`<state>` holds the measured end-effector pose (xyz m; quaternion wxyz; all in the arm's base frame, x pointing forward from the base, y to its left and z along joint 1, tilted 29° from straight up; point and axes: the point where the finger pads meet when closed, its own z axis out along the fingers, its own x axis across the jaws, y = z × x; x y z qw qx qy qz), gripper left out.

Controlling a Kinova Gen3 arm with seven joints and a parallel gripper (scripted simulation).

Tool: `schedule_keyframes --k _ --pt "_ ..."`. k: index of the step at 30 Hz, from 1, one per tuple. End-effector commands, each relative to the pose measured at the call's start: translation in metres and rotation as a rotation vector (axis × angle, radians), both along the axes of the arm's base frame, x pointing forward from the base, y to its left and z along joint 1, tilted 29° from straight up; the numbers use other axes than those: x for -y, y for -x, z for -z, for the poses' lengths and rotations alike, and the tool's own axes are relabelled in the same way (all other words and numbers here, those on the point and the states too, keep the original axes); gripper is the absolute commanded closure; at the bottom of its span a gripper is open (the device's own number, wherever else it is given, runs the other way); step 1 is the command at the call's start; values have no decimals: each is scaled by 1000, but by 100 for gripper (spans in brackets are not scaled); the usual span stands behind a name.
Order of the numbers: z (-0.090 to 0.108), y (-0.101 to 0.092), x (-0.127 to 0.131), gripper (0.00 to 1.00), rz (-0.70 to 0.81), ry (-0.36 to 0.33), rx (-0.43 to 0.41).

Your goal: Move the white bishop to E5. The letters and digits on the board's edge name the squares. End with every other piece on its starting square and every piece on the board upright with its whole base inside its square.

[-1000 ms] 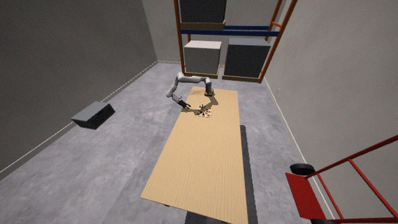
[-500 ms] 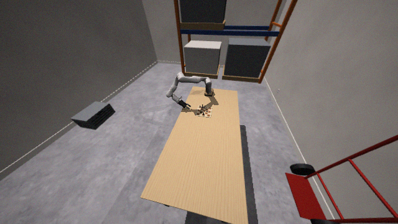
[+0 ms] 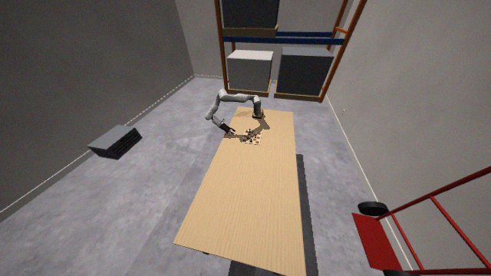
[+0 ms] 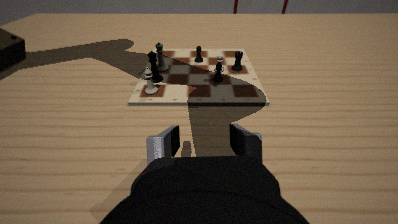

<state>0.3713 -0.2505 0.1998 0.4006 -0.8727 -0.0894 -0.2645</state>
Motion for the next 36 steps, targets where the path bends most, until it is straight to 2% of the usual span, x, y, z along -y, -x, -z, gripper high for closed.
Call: schedule_keyframes --k 1,6,11,13,19,23,36 --pt "-1 0 0 0 1 1 1" --pt "-4 2 0 0 1 1 1" --pt "-22 12 -1 0 1 1 1" --pt "-22 12 -1 0 1 1 1" --pt "-58 32 -4 0 1 1 1" --pt "-74 41 -5 0 1 1 1" --pt "-79 43 -9 0 -5 13 7"
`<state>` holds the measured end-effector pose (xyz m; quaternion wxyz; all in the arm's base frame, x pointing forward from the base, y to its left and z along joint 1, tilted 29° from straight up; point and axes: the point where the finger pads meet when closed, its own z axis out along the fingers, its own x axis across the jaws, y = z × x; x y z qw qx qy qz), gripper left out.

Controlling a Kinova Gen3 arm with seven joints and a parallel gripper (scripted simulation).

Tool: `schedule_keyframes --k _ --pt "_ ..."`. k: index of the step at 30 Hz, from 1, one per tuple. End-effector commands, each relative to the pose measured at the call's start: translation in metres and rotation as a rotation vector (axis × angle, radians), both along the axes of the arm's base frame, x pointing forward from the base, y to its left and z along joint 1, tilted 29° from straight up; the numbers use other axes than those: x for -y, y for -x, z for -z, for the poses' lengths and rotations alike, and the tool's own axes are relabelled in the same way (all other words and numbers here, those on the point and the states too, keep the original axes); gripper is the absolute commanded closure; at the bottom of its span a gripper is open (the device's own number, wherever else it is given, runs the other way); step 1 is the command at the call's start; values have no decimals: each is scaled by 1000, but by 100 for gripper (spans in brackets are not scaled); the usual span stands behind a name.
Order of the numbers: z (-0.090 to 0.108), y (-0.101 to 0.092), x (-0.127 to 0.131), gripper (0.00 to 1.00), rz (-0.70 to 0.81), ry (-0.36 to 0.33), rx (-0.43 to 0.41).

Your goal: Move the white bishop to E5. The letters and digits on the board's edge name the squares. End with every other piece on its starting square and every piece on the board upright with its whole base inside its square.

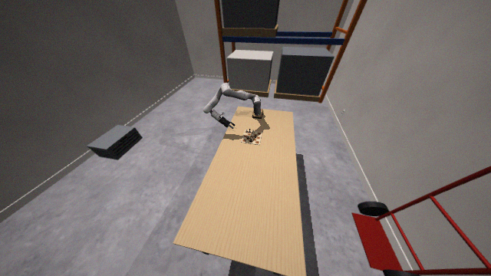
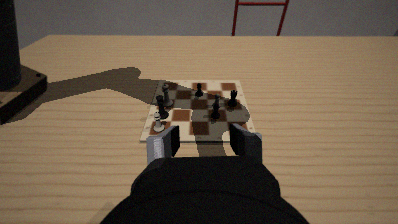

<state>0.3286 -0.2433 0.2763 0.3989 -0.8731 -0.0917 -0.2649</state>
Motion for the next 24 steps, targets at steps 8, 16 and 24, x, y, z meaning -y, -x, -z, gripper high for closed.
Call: schedule_keyframes --k 8,16,24 --pt "-13 -4 -28 0 -46 151 66" --pt "-21 -2 -67 0 -124 366 151" --pt "-14 19 -120 0 -290 738 273"
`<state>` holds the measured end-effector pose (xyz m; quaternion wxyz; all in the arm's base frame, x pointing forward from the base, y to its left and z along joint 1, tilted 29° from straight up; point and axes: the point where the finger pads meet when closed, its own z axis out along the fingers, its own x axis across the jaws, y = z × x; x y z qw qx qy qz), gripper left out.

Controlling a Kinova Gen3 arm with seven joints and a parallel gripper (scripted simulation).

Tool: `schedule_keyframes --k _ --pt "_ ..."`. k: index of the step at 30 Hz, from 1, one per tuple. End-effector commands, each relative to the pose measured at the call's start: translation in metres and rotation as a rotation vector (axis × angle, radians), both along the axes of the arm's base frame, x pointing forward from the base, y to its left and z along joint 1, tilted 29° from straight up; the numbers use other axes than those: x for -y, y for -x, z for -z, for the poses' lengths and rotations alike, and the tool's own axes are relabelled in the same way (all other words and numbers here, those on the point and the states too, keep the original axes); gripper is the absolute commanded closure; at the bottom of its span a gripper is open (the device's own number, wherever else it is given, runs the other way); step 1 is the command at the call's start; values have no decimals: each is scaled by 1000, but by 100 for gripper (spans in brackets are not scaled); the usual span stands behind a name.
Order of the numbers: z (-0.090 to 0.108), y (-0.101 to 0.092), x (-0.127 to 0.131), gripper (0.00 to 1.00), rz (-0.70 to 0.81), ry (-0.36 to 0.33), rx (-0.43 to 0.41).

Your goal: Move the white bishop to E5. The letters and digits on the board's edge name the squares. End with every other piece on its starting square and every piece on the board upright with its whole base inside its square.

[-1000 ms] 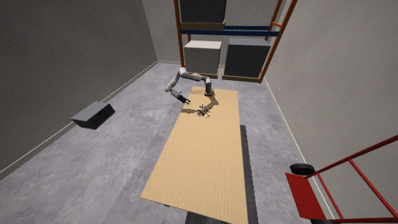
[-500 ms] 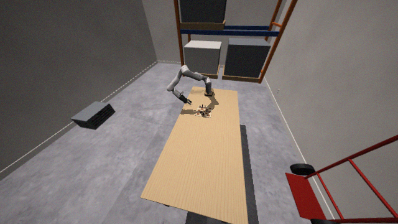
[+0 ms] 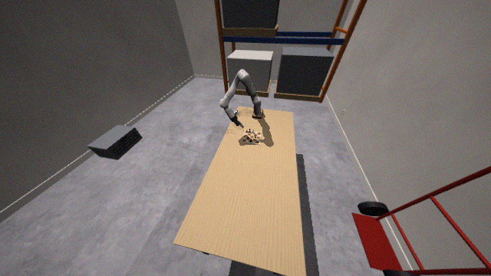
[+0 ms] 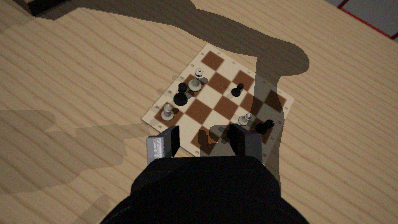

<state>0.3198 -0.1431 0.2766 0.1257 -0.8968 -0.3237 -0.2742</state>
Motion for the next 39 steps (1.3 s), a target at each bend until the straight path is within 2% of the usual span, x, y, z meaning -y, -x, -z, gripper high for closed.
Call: schedule_keyframes --k 1,2,4,11,14,17,24,39 --pt "-12 14 -25 0 -54 156 44" --pt "-9 18 -29 0 -75 204 56" --pt "-9 18 -29 0 -75 204 56" --pt "8 47 -48 0 -205 496 114" --pt "14 56 -50 0 -244 584 127" --pt "17 62 -50 0 -270 643 135" --pt "20 67 -51 0 -288 685 140" --pt "20 67 -51 0 -289 688 140"
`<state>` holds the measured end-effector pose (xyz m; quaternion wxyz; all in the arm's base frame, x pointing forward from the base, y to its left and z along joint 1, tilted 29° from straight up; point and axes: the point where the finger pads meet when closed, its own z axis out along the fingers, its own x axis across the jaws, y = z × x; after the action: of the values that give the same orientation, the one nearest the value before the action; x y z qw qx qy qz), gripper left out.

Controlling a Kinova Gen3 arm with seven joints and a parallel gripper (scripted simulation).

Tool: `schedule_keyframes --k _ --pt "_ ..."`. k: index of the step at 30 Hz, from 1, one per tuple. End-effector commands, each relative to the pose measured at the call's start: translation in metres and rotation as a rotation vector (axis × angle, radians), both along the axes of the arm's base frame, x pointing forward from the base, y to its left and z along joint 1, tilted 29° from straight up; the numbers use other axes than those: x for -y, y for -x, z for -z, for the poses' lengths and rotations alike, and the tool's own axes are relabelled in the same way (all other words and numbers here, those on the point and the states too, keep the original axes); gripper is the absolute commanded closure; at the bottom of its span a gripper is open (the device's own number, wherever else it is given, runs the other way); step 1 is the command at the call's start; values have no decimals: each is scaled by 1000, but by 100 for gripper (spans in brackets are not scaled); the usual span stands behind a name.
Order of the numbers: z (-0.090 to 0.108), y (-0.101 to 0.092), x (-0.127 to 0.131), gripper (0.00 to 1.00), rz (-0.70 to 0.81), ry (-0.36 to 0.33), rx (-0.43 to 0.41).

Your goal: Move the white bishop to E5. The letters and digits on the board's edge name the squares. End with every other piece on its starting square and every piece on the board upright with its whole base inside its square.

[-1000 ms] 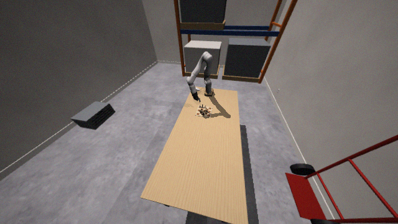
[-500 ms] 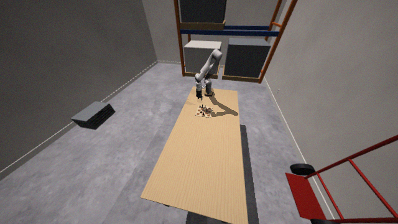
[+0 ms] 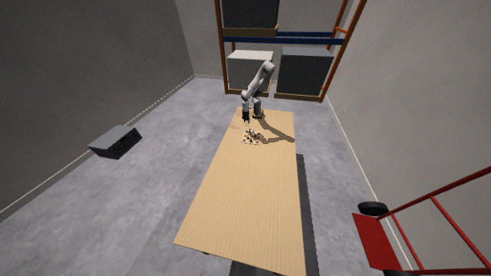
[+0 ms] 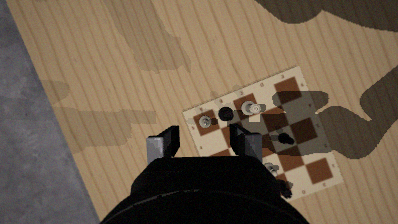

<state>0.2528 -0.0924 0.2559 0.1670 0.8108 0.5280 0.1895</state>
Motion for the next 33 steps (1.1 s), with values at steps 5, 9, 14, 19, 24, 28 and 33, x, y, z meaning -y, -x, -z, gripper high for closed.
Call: schedule_keyframes --k 5,9,14,19,24,28,33 --pt "0 0 0 0 0 1 1" --pt "0 0 0 0 -8 5 0" --pt "2 1 1 0 -56 33 -6" --pt "4 1 1 0 -113 65 -13" --pt "10 2 3 0 -256 145 -30" --pt "15 2 4 0 -408 229 -46" --pt "19 1 6 0 -538 300 -59"
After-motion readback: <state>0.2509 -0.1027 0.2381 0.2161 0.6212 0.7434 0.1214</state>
